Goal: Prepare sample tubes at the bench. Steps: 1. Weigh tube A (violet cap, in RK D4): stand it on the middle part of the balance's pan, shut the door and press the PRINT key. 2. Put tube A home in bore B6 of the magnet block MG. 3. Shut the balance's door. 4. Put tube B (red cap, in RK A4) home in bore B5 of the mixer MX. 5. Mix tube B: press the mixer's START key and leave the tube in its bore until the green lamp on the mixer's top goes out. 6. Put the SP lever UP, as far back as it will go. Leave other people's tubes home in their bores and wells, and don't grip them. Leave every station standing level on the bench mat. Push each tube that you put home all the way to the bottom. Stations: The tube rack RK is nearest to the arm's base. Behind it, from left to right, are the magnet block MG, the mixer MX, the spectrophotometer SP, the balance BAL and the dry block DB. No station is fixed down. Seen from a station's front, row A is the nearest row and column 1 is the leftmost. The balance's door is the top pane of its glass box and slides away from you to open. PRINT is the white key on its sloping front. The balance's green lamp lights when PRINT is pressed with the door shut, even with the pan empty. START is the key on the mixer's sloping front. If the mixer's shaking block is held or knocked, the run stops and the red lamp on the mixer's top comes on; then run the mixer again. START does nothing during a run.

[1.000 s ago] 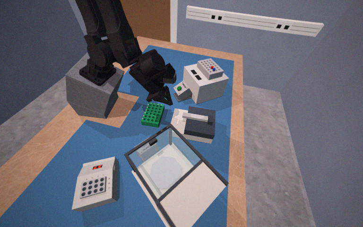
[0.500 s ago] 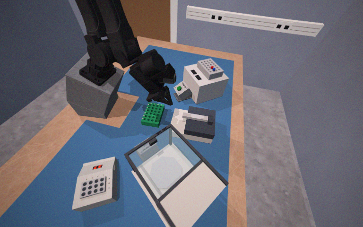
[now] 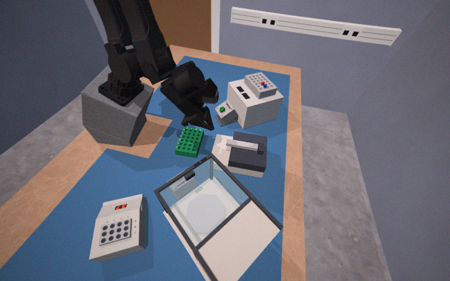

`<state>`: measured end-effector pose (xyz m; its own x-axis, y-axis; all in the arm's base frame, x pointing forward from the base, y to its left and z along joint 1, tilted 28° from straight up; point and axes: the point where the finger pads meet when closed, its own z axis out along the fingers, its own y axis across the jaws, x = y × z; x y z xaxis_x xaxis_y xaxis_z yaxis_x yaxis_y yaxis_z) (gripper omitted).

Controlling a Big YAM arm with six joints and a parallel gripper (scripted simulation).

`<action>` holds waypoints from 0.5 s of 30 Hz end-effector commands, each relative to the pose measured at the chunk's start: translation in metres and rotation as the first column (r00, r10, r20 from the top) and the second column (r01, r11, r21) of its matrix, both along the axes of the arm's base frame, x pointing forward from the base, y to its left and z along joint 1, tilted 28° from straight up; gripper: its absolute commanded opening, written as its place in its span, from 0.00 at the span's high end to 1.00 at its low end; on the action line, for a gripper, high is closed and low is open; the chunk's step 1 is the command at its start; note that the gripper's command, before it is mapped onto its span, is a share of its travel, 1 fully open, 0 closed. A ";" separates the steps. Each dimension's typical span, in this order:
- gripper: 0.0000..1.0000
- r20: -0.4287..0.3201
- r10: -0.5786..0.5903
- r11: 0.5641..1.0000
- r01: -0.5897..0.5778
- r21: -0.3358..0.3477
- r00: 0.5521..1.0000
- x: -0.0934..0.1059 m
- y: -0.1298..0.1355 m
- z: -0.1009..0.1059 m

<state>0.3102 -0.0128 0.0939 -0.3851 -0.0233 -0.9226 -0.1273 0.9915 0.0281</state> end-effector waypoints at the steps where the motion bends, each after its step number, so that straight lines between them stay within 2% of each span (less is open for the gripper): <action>1: 1.00 0.049 0.002 1.000 -0.002 0.003 0.999 0.016 0.000 0.019; 15: 1.00 0.039 0.002 1.000 -0.002 0.006 0.999 0.028 0.004 -0.001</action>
<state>0.3210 -0.0108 0.0784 -0.3971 -0.0240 -0.9175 -0.1259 0.9916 0.0286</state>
